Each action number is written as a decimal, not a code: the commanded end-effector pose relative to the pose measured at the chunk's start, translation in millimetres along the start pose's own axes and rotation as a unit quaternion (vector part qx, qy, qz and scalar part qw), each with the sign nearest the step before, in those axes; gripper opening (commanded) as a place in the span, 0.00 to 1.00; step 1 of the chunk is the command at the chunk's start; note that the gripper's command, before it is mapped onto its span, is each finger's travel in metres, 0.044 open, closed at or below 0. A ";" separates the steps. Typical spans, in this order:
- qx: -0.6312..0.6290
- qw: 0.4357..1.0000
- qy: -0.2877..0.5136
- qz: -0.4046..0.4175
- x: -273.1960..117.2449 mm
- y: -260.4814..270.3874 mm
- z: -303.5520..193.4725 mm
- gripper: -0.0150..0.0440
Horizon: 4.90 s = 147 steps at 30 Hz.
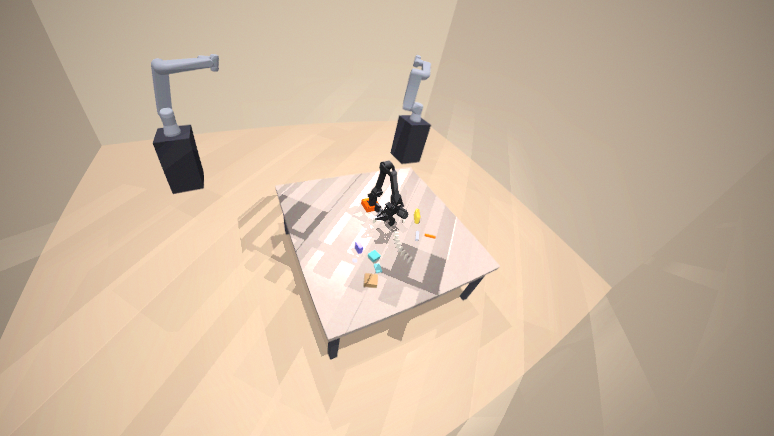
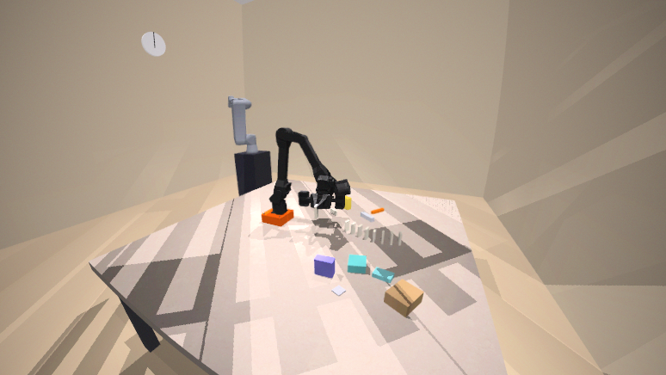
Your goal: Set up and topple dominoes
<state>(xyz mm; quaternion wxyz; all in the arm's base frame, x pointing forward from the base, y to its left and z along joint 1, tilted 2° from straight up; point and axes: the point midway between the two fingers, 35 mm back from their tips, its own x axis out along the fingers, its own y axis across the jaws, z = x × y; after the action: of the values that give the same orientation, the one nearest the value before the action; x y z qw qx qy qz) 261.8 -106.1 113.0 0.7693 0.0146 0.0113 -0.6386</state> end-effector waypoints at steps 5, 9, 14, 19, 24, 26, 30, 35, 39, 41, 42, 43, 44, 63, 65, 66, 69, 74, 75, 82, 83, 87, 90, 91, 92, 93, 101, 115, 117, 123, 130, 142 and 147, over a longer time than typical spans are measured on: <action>-0.002 1.000 -0.001 -0.001 1.4 4.5 -20.8 0.29; -0.002 1.000 -0.001 -0.001 2.3 6.5 -34.3 0.29; -0.003 1.000 -0.001 -0.001 3.3 7.8 -50.6 0.29; -0.003 1.000 0.000 0.000 4.3 7.5 -66.4 0.29; -0.004 1.000 0.000 0.000 5.2 5.8 -81.4 0.29; -0.004 1.000 0.000 0.000 5.6 4.8 -87.2 0.29; -0.005 1.000 0.000 0.000 6.3 2.0 -98.4 0.29; -0.005 1.000 0.000 0.000 7.1 -2.3 -111.1 0.29; -0.005 1.000 0.000 0.000 7.2 -3.0 -112.8 0.29; -0.005 1.000 0.000 0.000 7.2 -3.0 -112.8 0.29; -0.005 1.000 0.000 0.000 7.2 -3.0 -112.8 0.29; -0.005 1.000 0.000 0.000 7.2 -3.0 -112.8 0.29; -0.005 1.000 0.000 0.000 7.2 -3.0 -112.8 0.29; -0.005 1.000 0.000 0.000 7.2 -2.8 -111.4 1.00; -0.005 1.000 0.000 0.000 7.1 -1.6 -100.4 1.00; -0.005 1.000 0.000 0.000 7.1 -1.0 -91.6 1.00; -0.004 1.000 0.000 0.000 7.0 -1.4 -67.6 1.00; -0.008 1.000 0.003 0.000 7.9 -0.8 -63.0 1.00; -0.020 1.000 0.013 0.003 10.5 2.1 -64.7 1.00; -0.269 0.938 0.206 0.072 48.9 37.0 -88.9 1.00; -0.310 0.916 0.240 0.091 53.4 39.4 -91.0 1.00; -0.463 0.784 0.361 0.202 57.3 38.1 -87.6 1.00; -0.526 0.664 0.432 0.308 49.3 27.5 -72.0 1.00; -0.535 0.626 0.450 0.346 45.9 22.6 -63.9 1.00; -0.531 0.602 0.455 0.386 46.8 23.6 -53.4 1.00; -0.529 0.584 0.462 0.407 45.7 20.3 -47.7 1.00; -0.514 0.523 0.490 0.472 39.0 4.3 -26.0 1.00; -0.506 0.505 0.496 0.494 36.0 -0.6 -18.1 1.00; -0.506 0.505 0.496 0.494 36.1 -0.5 -19.4 1.00; -0.506 0.505 0.496 0.494 37.9 0.5 -63.8 1.00; -0.506 0.505 0.496 0.494 37.2 -1.0 -83.6 1.00; -0.506 0.505 0.496 0.494 37.2 -1.4 -98.3 0.96; -0.506 0.505 0.496 0.494 37.2 -1.4 -98.3 0.73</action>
<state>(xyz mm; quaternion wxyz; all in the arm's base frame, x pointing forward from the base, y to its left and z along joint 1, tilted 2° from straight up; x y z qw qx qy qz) 268.0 -140.3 15.0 0.7052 -0.0600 0.7031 0.0681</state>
